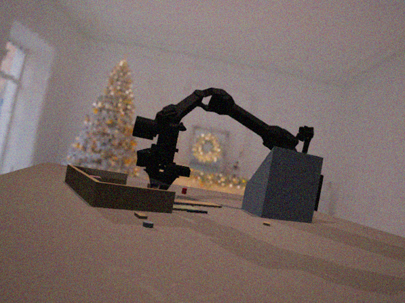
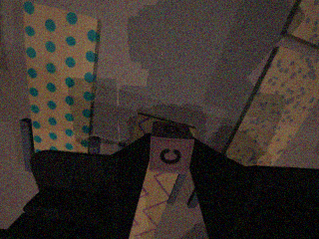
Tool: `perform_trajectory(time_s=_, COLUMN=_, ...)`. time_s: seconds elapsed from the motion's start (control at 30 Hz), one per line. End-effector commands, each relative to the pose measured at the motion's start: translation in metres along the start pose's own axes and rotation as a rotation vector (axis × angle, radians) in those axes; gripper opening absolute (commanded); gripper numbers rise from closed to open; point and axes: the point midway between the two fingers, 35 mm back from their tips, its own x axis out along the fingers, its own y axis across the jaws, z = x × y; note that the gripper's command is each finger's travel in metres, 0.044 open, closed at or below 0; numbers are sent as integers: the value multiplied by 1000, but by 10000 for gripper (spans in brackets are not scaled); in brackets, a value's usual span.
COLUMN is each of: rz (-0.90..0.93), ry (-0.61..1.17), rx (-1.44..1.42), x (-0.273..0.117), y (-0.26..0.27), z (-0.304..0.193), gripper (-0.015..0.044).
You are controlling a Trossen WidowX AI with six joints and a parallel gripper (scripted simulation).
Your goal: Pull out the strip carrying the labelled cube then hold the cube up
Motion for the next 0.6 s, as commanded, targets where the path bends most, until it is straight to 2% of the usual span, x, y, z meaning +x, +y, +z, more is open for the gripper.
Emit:
perform_trajectory(time_s=0.0, rz=0, ry=0, rx=0, x=-2, y=1, z=-2, gripper=0)
perform_trajectory(time_s=0.57, rz=1, ry=6, rx=-6, x=-42, y=32, z=-50, gripper=0)
